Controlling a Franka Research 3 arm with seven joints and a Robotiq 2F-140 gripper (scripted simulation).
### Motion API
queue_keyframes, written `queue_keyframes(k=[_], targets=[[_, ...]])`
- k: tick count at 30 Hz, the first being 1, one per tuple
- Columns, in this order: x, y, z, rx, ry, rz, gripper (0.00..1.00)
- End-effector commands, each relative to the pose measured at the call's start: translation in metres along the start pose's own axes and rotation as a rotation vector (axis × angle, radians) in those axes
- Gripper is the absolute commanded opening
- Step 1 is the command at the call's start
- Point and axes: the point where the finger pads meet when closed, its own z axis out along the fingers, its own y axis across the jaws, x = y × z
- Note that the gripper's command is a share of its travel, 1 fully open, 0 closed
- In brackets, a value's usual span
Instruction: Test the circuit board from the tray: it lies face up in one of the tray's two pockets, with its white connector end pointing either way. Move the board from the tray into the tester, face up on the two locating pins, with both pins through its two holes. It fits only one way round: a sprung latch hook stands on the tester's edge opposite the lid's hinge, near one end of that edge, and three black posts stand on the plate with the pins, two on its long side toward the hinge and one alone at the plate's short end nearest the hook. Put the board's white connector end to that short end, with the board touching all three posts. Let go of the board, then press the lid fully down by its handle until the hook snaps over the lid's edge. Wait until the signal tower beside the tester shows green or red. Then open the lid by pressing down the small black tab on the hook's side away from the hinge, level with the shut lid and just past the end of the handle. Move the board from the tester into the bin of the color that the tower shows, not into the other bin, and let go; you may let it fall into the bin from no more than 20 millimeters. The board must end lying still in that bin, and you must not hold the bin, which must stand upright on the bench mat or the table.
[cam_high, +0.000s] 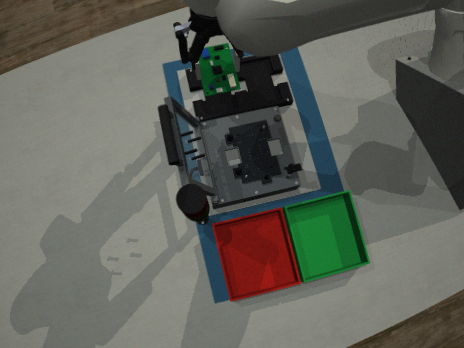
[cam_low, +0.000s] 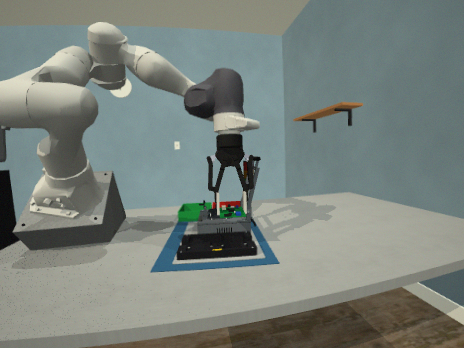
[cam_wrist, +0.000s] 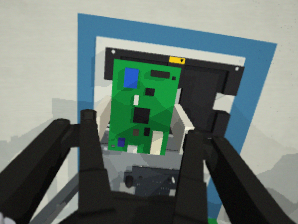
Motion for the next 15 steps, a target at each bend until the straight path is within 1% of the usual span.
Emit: queue_keyframes(k=[1,15], targets=[[-0.003,-0.001,-0.002,0.004,-0.003,0.003,0.46],[-0.019,0.002,-0.003,0.004,-0.003,0.003,0.46]])
